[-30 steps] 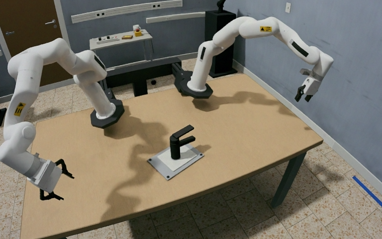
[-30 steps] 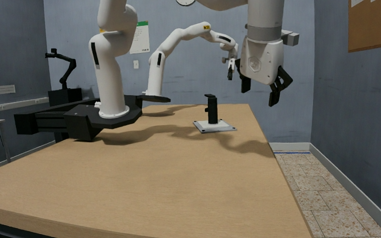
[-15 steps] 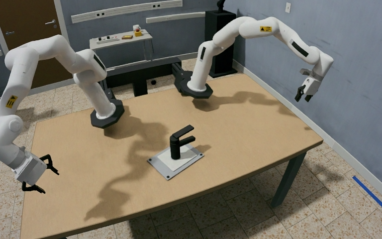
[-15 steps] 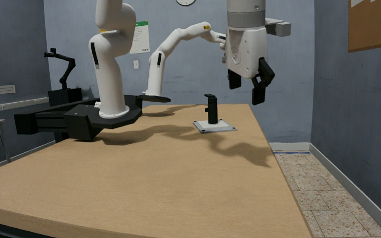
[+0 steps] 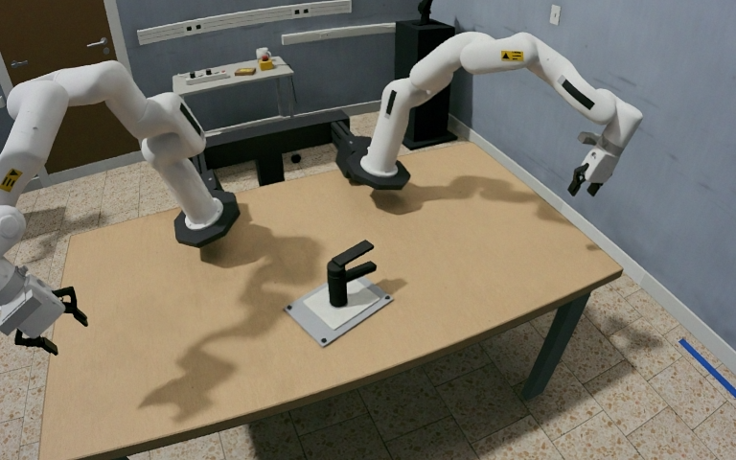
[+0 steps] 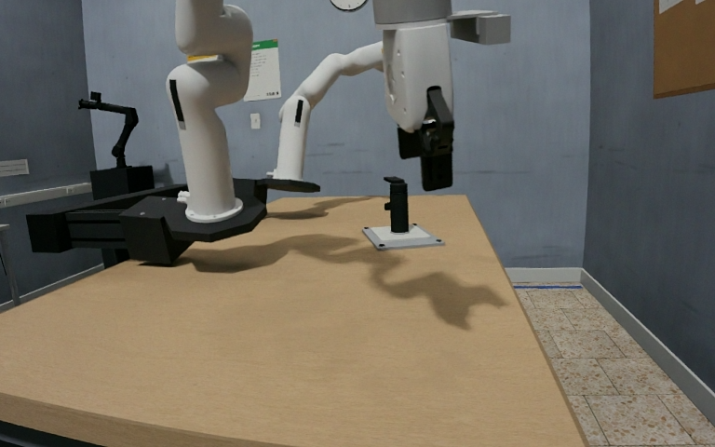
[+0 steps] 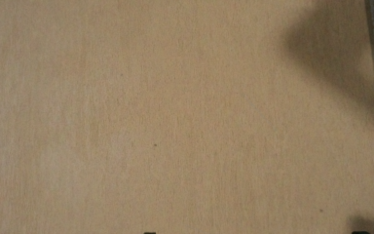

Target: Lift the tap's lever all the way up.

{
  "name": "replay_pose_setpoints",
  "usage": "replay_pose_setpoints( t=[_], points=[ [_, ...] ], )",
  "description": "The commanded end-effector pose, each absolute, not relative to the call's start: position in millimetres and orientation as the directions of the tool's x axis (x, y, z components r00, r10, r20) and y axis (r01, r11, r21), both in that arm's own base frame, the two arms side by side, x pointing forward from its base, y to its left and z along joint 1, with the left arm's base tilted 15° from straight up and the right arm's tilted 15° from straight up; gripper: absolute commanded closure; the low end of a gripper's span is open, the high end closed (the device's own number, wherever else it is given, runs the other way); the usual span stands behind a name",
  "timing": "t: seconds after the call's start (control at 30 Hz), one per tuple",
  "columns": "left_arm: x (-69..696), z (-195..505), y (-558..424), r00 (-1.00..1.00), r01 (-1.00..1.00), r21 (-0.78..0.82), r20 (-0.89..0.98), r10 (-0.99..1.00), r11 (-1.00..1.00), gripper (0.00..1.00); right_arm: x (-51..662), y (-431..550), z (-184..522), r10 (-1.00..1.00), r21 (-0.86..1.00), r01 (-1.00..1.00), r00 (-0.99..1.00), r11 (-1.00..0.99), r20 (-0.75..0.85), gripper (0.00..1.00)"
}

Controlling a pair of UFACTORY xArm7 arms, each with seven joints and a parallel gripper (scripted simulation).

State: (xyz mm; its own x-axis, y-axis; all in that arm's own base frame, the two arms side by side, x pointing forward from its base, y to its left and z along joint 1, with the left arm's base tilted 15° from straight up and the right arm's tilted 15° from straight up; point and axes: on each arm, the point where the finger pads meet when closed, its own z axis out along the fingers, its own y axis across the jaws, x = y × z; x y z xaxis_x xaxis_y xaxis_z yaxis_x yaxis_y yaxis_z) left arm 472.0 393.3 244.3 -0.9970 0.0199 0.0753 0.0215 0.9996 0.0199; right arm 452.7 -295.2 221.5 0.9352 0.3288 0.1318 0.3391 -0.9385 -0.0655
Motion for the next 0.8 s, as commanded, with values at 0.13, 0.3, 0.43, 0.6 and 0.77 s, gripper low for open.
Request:
replay_pose_setpoints(
  t=[0.13,0.3,0.43,0.6,0.77],
  points=[
    [473.0,247.2,393.5,-0.997,0.022,0.023,0.071,0.020,0.999,0.00,422.2,-322.9,238.1,0.191,-0.047,0.198,0.973,-0.979,0.126,0.00],
    [473.0,247.2,393.5,-0.997,0.022,0.023,0.071,0.020,0.999,0.00,396.4,-342.0,248.5,0.080,-0.036,0.085,0.989,-0.996,0.123,0.00],
    [473.0,247.2,393.5,-0.997,0.022,0.023,0.071,0.020,0.999,0.00,396.4,-342.0,248.5,0.080,-0.036,0.085,0.989,-0.996,0.123,0.00],
    [473.0,247.2,393.5,-0.997,0.022,0.023,0.071,0.020,0.999,0.00,369.8,-358.9,258.4,-0.031,-0.026,-0.028,0.992,-0.999,0.122,0.00],
    [473.0,247.2,393.5,-0.997,0.022,0.023,0.071,0.020,0.999,0.00,356.4,-366.6,263.1,-0.087,-0.021,-0.085,0.989,-0.996,0.122,0.00]
  ],
)
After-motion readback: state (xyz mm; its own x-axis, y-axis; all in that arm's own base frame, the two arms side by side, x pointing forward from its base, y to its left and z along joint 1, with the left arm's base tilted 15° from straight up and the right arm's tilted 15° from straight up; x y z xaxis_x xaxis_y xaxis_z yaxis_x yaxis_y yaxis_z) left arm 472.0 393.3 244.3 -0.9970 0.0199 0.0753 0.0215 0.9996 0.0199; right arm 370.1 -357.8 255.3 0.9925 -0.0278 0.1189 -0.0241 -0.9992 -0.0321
